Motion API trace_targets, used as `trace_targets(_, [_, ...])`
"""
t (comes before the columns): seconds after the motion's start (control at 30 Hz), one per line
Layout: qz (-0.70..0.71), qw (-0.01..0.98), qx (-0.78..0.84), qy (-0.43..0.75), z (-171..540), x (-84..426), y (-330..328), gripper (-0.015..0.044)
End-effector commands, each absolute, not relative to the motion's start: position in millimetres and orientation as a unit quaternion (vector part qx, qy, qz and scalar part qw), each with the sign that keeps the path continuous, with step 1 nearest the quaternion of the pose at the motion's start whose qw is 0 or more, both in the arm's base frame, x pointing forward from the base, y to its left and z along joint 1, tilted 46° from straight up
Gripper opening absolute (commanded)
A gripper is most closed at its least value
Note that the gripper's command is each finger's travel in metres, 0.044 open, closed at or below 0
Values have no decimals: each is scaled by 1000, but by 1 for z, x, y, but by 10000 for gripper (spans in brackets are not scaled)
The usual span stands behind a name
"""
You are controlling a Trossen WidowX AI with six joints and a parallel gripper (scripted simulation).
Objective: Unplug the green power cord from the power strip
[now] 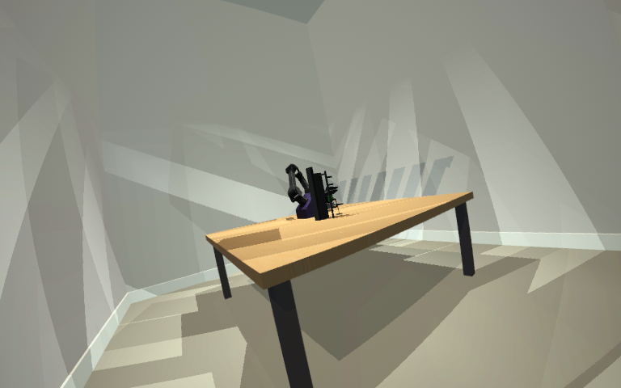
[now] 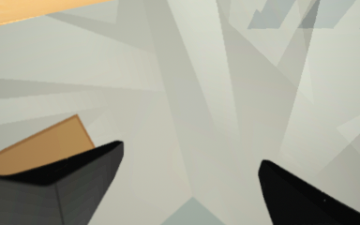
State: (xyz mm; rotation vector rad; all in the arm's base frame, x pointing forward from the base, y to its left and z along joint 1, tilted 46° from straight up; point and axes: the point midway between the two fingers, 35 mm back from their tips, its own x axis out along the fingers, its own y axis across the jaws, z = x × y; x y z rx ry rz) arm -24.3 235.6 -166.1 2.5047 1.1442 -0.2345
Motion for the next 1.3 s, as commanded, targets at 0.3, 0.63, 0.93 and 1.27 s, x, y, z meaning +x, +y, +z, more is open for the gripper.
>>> trace_targets(0.3, [-215,141,941,222,-173,36,260,160])
trace_targets(0.63, [-317,18,948,-11,-158,114,264,160])
trace_targets(0.93, [-355,-108,875,-311,-102,202,215,160])
trace_targets(1.27, [-331,-198,752,-534,-37,244,145,160])
